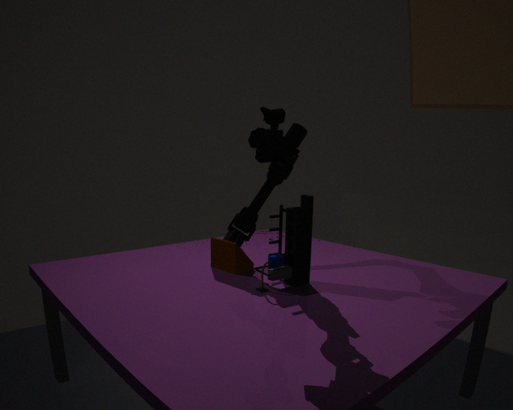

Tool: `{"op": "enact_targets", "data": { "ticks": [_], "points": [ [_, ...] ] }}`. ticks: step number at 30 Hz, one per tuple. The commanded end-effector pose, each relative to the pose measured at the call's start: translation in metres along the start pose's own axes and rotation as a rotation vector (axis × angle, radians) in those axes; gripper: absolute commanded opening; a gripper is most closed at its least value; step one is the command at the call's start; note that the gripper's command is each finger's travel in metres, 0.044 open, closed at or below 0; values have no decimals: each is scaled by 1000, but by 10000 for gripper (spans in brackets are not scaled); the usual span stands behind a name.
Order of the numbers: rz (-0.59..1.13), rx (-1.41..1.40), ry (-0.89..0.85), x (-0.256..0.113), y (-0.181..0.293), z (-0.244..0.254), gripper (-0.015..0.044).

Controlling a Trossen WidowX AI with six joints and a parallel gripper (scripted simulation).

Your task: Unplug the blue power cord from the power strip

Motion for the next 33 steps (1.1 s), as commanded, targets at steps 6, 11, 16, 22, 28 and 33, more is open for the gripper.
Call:
{"op": "enact_targets", "data": {
  "ticks": [6,11,16,22,28,33],
  "points": [
    [155,-303,266,11,16,-47,242],
    [369,-583,565,11,25,-101,160],
    [620,-787,864,-1,27,-148,160],
    [978,-903,1233,-28,23,-195,160],
    [1384,-798,1611,-63,18,-224,160],
    [1473,-731,1692,-71,17,-227,160]
  ]
}}
Point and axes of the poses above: the point midway between the two fingers, 35 mm back from their tips, its own x axis out along the fingers, its own z axis across the jaws, y = z × x, the point moved 9 cm from there along -x, back along the fingers, and after that the axes turned 12 degrees about -x, right-handed, at the moved point
